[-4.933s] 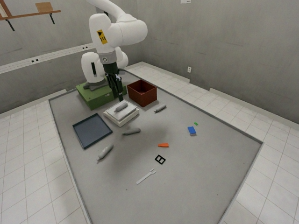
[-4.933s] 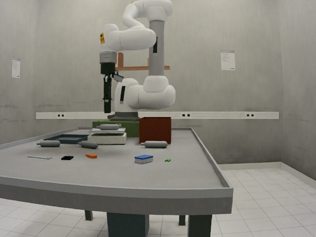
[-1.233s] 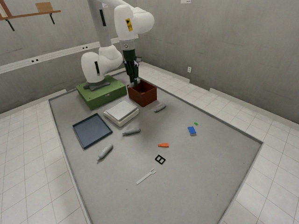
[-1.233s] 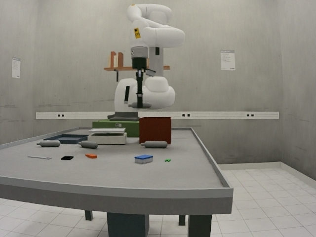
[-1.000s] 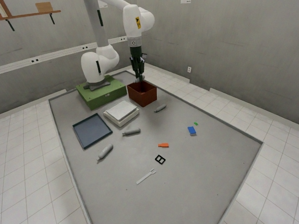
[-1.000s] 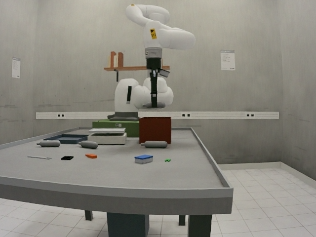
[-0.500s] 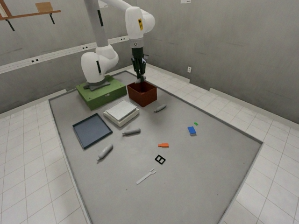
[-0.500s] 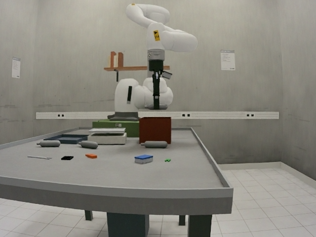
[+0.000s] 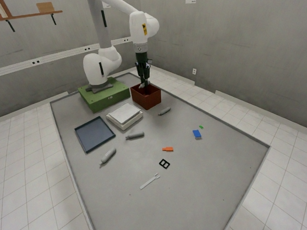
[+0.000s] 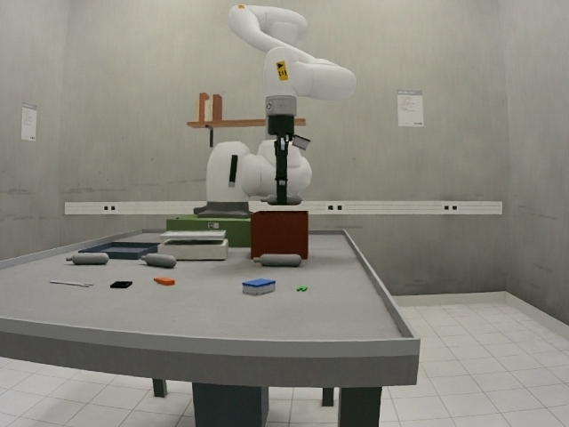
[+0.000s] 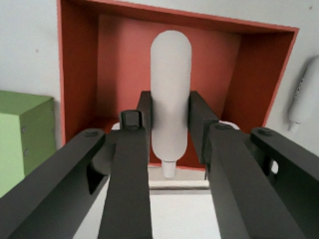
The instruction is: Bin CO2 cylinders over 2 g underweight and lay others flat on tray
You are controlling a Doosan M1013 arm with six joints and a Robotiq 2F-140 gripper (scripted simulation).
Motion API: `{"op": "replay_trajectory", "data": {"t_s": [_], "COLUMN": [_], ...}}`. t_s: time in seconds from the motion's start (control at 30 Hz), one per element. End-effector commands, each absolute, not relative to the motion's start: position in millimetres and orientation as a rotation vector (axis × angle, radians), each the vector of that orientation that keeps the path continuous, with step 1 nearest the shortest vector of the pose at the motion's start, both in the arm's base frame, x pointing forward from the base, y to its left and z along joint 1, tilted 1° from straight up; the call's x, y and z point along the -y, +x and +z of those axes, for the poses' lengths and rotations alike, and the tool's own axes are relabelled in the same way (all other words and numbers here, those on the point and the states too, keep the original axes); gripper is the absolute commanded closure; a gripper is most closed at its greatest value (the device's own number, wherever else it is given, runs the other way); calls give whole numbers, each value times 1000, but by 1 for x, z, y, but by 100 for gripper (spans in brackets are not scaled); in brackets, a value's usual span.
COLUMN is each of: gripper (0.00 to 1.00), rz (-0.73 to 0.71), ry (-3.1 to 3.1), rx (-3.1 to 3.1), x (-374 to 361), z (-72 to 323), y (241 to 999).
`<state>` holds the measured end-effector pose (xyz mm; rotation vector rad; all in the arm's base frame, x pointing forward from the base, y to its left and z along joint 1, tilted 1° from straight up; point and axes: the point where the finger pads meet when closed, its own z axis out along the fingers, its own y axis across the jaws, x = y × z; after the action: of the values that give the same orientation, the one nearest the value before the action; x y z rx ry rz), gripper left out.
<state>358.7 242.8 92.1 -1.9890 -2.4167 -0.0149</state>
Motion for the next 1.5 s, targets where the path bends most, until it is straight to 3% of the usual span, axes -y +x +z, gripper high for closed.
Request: {"op": "replay_trajectory", "data": {"t_s": [0.0,0.83,0.87,1.47], "gripper": [90,90,61,61], "rz": [-17,-17,-17,-17], "ry": [-1989,-1989,-1989,-1989], "rx": [2416,2416,2416,2416], "x": [-243,-243,-243,-243], "z": [88,83,83,83], "y": [359,359,359,359]}}
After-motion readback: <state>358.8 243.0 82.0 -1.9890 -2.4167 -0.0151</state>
